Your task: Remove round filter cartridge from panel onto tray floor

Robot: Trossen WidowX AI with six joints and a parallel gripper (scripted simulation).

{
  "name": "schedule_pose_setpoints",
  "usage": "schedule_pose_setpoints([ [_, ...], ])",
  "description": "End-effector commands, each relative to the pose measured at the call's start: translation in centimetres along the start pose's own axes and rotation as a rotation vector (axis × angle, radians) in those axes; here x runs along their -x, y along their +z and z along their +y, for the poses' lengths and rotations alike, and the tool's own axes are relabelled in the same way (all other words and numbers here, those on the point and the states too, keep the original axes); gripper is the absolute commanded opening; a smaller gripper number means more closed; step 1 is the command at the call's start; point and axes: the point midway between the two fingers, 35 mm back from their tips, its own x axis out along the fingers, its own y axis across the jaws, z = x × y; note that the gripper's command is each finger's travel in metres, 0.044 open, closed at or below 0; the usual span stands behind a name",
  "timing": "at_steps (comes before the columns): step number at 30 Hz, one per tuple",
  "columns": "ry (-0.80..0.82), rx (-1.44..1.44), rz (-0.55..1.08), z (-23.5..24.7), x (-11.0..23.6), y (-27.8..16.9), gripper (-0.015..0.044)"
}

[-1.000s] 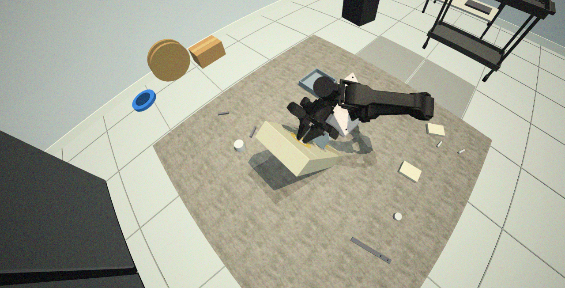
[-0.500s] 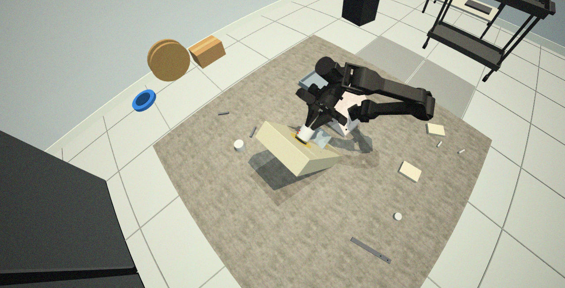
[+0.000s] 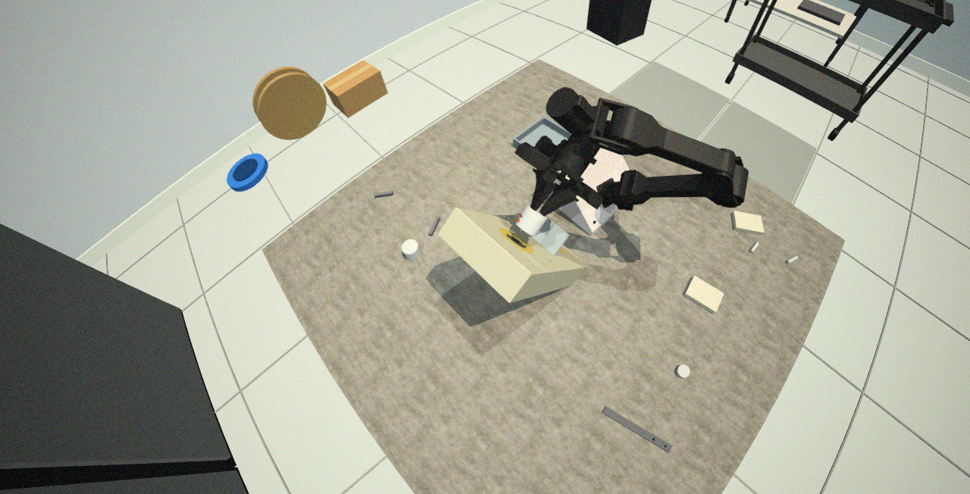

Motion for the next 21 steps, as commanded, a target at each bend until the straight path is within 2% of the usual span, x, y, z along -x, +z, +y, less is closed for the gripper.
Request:
schedule_pose_setpoints([
  [1,0.002,0.006,0.006,-0.8,0.0,0.5,0.0],
  [21,0.002,0.006,0.006,-5.9,-0.9,4.2,0.0],
])
